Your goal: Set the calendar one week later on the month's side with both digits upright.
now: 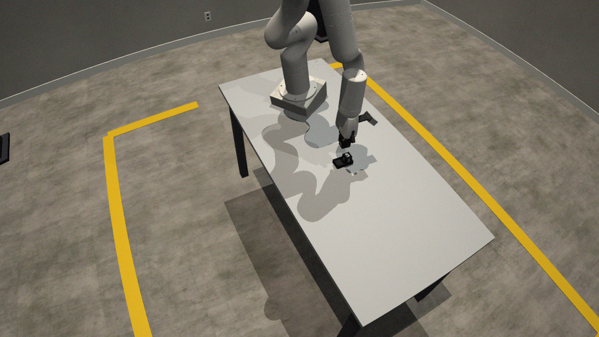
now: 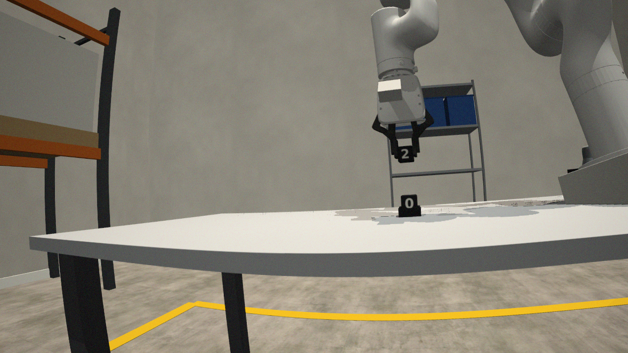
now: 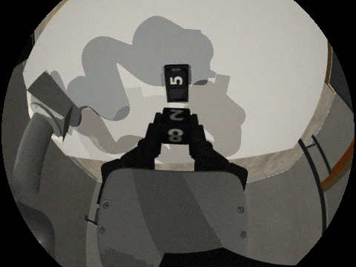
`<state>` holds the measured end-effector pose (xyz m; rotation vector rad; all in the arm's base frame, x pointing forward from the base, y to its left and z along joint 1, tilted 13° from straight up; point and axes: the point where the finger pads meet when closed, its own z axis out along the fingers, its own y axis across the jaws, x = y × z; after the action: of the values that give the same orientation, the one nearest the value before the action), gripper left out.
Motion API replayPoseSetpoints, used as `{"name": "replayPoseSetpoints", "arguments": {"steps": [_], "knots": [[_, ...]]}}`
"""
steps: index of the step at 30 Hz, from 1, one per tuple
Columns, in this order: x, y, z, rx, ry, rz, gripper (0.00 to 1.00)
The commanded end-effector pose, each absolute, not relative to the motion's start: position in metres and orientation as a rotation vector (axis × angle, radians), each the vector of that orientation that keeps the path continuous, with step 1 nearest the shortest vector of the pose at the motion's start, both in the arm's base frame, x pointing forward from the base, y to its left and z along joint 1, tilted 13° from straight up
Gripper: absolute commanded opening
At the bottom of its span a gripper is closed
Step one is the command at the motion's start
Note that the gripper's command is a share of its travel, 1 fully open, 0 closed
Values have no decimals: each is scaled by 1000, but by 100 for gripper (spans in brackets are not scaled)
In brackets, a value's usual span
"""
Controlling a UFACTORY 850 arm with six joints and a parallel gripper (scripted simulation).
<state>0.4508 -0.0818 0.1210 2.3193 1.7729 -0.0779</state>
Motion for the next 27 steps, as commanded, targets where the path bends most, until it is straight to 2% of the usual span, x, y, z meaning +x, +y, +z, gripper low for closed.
{"name": "replayPoseSetpoints", "arguments": {"steps": [1,27], "knots": [[456,-69,118,2443,1588,-52,29],[471,-7,103,2841,661,64,29]]}}
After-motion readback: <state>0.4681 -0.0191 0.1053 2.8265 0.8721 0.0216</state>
